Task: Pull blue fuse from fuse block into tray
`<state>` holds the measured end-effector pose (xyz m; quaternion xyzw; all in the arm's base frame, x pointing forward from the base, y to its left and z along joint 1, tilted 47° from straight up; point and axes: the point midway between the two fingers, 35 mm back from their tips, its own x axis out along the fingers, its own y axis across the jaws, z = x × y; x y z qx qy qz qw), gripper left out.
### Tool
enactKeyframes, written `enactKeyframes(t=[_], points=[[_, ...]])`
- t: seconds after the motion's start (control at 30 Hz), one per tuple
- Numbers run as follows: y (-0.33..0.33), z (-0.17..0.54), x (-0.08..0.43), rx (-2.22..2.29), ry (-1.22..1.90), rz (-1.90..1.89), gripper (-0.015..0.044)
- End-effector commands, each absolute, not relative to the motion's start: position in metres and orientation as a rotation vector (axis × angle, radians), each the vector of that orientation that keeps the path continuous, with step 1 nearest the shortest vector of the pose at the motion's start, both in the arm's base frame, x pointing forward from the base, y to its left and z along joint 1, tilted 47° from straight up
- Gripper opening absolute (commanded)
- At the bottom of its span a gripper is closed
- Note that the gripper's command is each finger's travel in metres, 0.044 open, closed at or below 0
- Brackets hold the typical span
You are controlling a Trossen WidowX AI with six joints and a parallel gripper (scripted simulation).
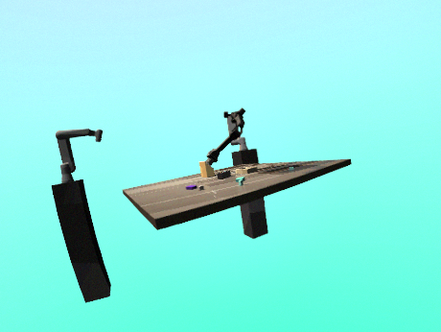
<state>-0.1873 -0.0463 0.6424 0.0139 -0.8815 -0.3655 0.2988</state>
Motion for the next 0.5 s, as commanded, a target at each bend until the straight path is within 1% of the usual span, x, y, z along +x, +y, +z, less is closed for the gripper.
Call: enactKeyframes(t=[0.0, 0.2, 0.37, 0.4, 0.47], points=[[-0.048, 0.641, -0.189, 0.045, -2.340, -0.978, 0.0374], [-0.103, 0.604, -0.225, 0.306, -2.253, -1.199, 0.0216], [-0.165, 0.563, -0.240, 0.558, -2.075, -1.392, 0.0085], [-0.178, 0.554, -0.240, 0.607, -2.026, -1.429, 0.0064], [-0.204, 0.536, -0.239, 0.703, -1.920, -1.495, 0.0064]])
